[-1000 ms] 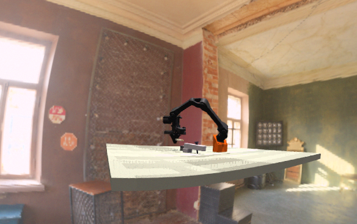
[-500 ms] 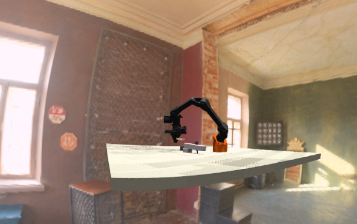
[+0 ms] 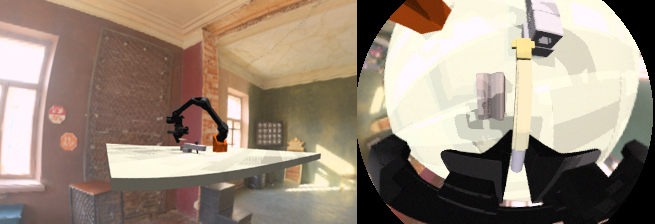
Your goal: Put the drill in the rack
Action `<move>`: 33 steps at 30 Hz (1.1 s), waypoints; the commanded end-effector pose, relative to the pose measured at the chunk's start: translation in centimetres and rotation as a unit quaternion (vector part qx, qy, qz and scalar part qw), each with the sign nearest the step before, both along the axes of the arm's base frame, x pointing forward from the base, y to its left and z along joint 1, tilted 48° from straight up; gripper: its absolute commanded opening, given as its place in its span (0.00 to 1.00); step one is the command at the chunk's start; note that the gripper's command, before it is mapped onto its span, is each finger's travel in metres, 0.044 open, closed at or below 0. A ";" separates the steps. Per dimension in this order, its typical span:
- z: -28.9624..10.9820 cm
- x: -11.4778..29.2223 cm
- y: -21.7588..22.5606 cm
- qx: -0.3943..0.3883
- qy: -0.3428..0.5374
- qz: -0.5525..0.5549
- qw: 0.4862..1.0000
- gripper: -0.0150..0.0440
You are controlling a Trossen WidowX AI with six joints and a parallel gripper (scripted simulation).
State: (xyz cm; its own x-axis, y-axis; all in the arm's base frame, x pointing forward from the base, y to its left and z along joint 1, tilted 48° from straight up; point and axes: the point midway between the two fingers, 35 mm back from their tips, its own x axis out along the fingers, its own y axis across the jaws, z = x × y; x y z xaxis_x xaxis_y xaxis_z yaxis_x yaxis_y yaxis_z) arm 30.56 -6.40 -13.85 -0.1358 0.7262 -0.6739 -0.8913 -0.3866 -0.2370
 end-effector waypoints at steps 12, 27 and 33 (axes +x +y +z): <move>-1.3 -2.4 -1.2 -0.001 0.001 0.002 1.000 0.25; -2.9 -3.4 -0.3 -0.001 0.001 0.002 1.000 0.25; -3.4 -3.6 0.4 -0.001 0.001 0.002 1.000 0.25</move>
State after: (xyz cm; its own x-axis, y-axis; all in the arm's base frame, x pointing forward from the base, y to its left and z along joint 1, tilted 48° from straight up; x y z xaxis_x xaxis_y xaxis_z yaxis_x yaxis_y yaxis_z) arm 27.11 -6.33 -17.05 -0.1408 0.7205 -0.6790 -0.8870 -0.3965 -0.2368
